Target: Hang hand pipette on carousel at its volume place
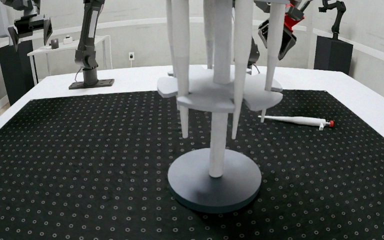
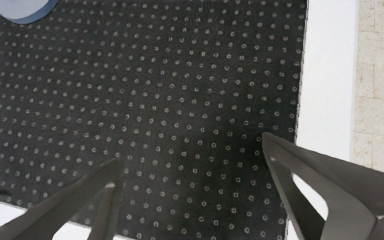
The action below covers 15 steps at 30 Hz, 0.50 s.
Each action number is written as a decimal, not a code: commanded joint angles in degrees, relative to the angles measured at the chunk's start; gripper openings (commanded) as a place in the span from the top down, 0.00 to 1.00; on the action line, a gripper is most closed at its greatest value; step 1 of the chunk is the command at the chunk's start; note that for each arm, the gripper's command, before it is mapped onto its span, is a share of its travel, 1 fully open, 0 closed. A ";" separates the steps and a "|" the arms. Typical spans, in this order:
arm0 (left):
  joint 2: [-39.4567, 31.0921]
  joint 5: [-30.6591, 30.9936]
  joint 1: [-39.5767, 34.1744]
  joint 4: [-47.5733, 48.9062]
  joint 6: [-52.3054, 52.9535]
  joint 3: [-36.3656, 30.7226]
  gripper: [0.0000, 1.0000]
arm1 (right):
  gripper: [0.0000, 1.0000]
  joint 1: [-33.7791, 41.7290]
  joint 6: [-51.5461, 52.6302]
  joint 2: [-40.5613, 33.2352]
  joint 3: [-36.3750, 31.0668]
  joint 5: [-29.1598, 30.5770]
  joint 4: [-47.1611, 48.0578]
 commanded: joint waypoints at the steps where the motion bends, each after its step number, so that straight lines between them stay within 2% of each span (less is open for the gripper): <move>1: -3.11 -1.96 -0.86 9.63 -10.14 -2.68 0.51 | 0.00 -0.53 -0.32 0.36 1.13 -0.93 0.48; 10: -3.94 -4.42 -1.98 12.86 -12.10 -3.46 0.51 | 0.00 -0.53 -0.32 0.36 1.13 -0.93 0.48; 15: 0.60 -7.75 -8.82 22.81 -25.41 -7.77 0.51 | 0.00 -0.53 -0.32 0.36 1.13 -0.93 0.48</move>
